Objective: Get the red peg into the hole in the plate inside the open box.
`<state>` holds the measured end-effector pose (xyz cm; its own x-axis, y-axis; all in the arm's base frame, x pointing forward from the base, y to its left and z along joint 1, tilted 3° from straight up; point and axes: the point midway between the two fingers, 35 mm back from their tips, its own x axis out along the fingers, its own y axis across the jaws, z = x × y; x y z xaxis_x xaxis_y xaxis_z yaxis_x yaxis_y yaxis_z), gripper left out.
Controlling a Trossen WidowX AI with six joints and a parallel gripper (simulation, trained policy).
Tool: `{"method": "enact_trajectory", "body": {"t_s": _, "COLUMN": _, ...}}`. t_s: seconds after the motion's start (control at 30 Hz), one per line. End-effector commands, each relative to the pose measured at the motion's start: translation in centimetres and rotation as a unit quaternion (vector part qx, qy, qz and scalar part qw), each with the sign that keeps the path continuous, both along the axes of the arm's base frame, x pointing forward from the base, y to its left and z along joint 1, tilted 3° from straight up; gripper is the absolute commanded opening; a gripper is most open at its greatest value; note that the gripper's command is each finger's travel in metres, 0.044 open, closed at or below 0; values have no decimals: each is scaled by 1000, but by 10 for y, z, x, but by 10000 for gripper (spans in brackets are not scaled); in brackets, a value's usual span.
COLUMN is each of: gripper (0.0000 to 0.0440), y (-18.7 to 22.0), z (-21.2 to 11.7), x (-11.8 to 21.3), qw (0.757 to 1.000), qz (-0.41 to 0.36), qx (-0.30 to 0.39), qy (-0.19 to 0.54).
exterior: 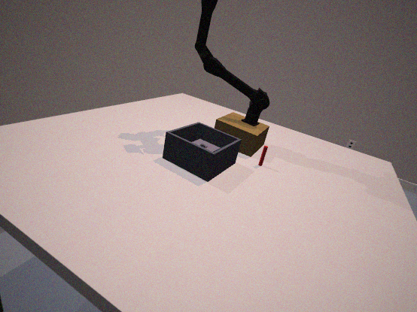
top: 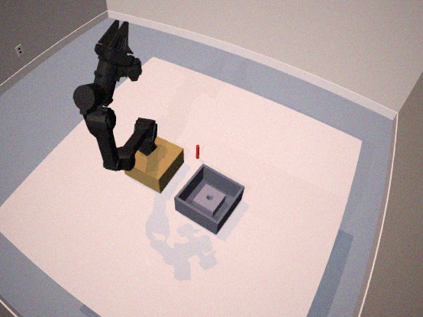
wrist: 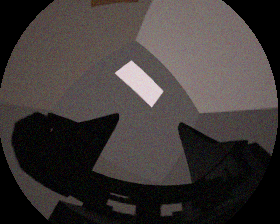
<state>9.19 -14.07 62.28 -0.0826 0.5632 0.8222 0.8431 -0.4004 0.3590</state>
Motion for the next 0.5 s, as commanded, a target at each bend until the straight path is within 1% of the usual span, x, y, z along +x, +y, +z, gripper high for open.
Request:
{"method": "enact_trajectory", "body": {"t_s": 0.0, "gripper": 440, "y": 25, "z": -4, "x": -20, "qw": 998, "qz": -44, "qx": -44, "qy": -23}}
{"method": "enact_trajectory", "body": {"t_s": 0.23, "gripper": 440, "y": 77, "z": -14, "x": -50, "qw": 982, "qz": -122, "qx": -126, "qy": -62}}
{"method": "enact_trajectory", "body": {"t_s": 0.47, "gripper": 440, "y": 132, "z": -32, "x": -66, "qw": 953, "qz": -196, "qx": -213, "qy": -93}}
